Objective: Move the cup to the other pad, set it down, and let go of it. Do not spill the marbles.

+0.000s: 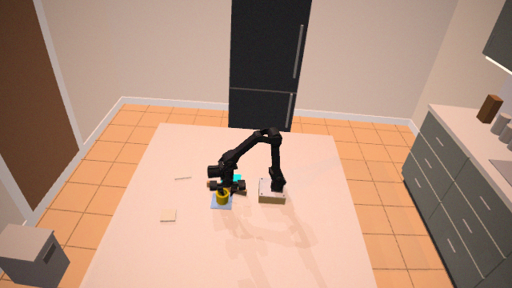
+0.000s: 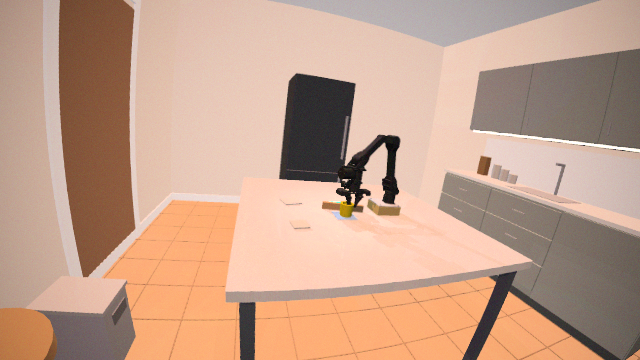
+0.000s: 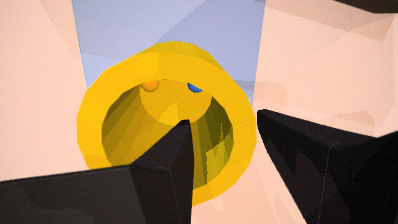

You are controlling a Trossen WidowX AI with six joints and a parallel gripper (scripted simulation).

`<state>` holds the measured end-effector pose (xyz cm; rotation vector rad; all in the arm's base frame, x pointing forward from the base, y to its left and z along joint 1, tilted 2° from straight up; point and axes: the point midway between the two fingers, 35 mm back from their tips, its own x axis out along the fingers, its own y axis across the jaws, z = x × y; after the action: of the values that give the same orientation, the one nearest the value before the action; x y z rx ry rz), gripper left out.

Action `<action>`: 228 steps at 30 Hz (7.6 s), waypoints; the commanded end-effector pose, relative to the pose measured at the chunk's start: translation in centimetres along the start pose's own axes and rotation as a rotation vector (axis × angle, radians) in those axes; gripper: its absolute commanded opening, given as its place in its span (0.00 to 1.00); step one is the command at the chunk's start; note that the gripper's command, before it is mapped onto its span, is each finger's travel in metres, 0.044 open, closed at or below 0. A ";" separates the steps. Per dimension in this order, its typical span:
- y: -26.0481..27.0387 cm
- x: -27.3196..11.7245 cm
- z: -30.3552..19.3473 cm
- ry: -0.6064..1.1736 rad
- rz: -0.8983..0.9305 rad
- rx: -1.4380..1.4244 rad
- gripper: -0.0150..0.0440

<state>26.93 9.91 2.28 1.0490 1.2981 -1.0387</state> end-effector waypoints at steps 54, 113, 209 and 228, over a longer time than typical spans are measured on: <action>-0.2 -4.0 0.0 -0.006 -0.013 0.004 0.25; -2.2 -5.5 6.0 -0.013 -0.016 0.005 0.25; -6.1 -0.9 16.8 -0.024 -0.020 0.005 0.25; -6.0 0.2 16.8 -0.024 -0.011 0.011 0.25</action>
<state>24.72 -7.84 2.02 1.0361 1.2823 -1.0648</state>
